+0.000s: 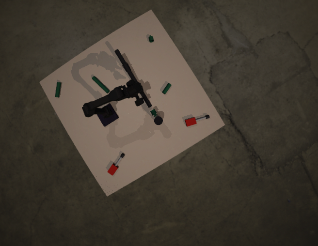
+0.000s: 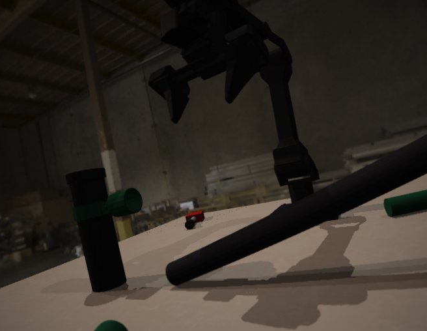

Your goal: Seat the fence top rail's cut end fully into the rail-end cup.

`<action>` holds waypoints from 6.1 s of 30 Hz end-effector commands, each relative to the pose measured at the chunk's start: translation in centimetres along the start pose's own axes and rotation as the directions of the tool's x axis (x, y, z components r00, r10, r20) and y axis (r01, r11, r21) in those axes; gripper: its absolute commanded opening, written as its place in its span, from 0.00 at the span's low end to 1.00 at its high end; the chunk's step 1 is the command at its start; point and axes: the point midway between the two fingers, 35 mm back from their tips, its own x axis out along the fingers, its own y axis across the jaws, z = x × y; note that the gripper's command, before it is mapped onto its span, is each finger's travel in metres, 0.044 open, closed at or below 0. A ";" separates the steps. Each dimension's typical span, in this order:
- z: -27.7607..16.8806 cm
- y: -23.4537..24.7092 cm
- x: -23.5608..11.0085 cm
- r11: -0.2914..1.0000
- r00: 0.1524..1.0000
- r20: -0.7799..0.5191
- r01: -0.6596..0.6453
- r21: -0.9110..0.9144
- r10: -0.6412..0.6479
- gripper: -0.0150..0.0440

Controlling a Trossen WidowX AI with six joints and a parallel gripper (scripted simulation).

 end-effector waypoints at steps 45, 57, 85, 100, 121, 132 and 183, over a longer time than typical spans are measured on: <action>-4.1 2.4 8.8 -0.092 0.868 -0.497 -0.494 -0.865 0.010 1.00; -5.9 2.4 11.9 -0.092 0.868 -0.497 -0.494 -0.865 0.010 1.00; -7.8 2.5 15.5 -0.092 0.868 -0.497 -0.494 -0.865 0.010 1.00; -9.2 2.5 17.5 -0.092 0.868 -0.497 -0.494 -0.865 0.010 1.00; -9.4 2.5 17.9 -0.092 0.868 -0.497 -0.494 -0.865 0.010 0.51; -8.9 2.5 17.4 -0.092 0.868 -0.497 -0.494 -0.865 0.011 0.25; -4.3 0.5 10.9 -0.106 0.850 -0.461 -0.499 -0.860 -0.255 0.25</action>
